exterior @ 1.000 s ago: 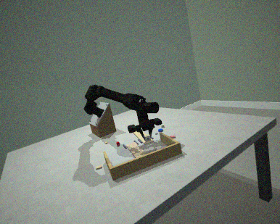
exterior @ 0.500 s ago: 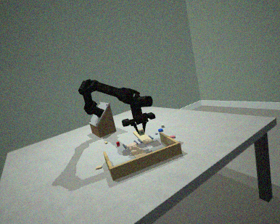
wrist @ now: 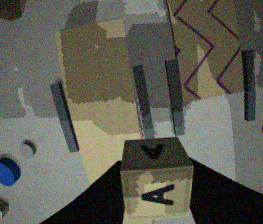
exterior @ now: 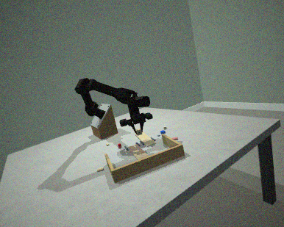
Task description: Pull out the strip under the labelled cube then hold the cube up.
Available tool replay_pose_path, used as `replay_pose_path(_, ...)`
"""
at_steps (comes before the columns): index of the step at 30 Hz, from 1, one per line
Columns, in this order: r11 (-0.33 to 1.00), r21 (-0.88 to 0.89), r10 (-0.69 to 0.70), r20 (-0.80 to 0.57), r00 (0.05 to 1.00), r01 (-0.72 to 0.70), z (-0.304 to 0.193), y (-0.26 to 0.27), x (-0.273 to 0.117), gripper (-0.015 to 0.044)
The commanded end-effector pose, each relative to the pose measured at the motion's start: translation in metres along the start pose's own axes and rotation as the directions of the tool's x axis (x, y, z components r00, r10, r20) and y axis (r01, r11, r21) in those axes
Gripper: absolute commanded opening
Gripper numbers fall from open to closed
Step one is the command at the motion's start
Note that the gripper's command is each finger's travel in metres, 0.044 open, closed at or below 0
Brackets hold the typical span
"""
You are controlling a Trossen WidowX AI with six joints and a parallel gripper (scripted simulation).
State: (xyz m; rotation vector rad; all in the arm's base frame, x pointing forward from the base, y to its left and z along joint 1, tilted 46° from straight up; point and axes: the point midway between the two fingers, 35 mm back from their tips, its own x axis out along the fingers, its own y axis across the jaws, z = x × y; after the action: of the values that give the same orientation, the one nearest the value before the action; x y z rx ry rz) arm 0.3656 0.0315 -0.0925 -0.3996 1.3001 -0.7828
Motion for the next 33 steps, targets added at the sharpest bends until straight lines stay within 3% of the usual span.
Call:
replay_pose_path(1,1.000,0.008,0.004,-0.001,1.000,-0.004,-0.010,-0.006,-0.001,0.0000)
replay_pose_path(19,1.000,0.006,0.003,-0.003,1.000,-0.003,-0.060,-0.035,0.001,0.0000)
replay_pose_path(26,1.000,0.006,0.005,-0.004,1.000,-0.005,-0.059,-0.035,-0.034,0.0000)
replay_pose_path(33,1.000,0.006,0.004,-0.004,1.000,-0.004,-0.060,-0.035,-0.036,0.0000)
